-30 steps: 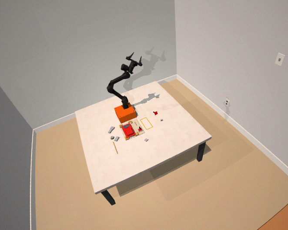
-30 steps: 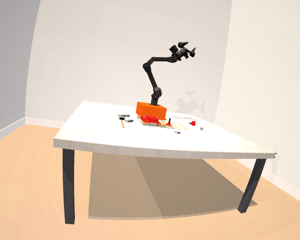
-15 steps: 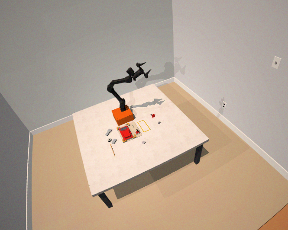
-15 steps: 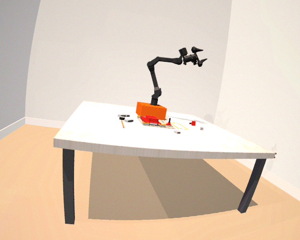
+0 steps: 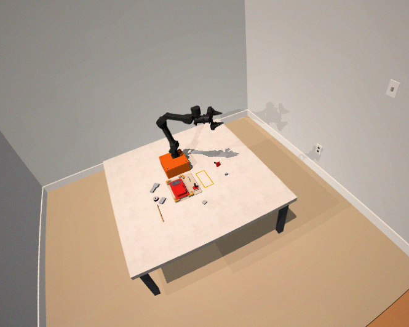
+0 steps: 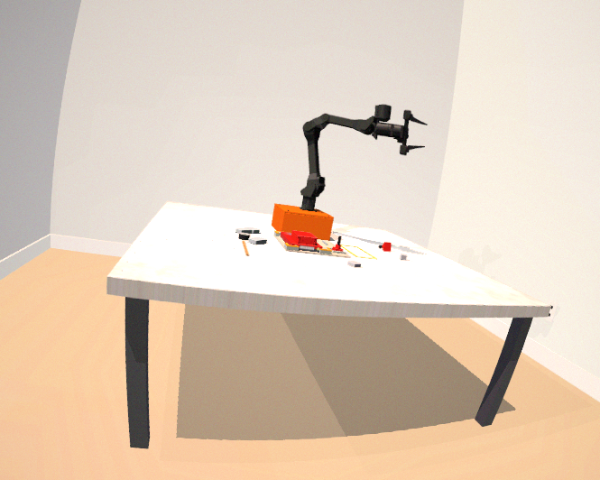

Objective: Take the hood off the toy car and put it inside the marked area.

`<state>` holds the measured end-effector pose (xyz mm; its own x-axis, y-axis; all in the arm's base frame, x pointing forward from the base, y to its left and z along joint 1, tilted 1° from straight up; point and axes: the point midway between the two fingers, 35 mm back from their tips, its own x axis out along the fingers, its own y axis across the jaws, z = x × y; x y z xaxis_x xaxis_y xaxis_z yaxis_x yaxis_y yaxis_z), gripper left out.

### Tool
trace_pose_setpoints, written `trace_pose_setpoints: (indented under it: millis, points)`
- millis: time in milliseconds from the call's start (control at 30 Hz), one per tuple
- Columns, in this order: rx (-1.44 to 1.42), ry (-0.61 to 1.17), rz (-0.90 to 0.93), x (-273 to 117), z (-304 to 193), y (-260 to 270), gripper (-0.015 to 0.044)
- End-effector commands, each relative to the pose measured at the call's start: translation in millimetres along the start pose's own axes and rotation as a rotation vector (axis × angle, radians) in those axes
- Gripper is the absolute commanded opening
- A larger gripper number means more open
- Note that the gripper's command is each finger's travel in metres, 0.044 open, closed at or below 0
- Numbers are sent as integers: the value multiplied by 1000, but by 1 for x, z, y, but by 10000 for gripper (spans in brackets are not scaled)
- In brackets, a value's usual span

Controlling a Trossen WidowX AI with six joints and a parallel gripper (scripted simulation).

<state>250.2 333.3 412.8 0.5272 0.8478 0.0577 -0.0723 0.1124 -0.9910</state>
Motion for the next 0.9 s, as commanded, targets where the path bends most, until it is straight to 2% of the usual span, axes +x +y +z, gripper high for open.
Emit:
trace_pose_setpoints:
  millis: [0, 167, 400, 600, 867]
  points:
    - [141, 152, 121, 7, -56, 33, 440]
    - [318, 337, 236, 0, -120, 71, 440]
    - [572, 578, 324, -28, -194, 116, 440]
    - [790, 814, 387, -68, -251, 158, 440]
    - [1117, 1186, 441, -146, -313, 216, 440]
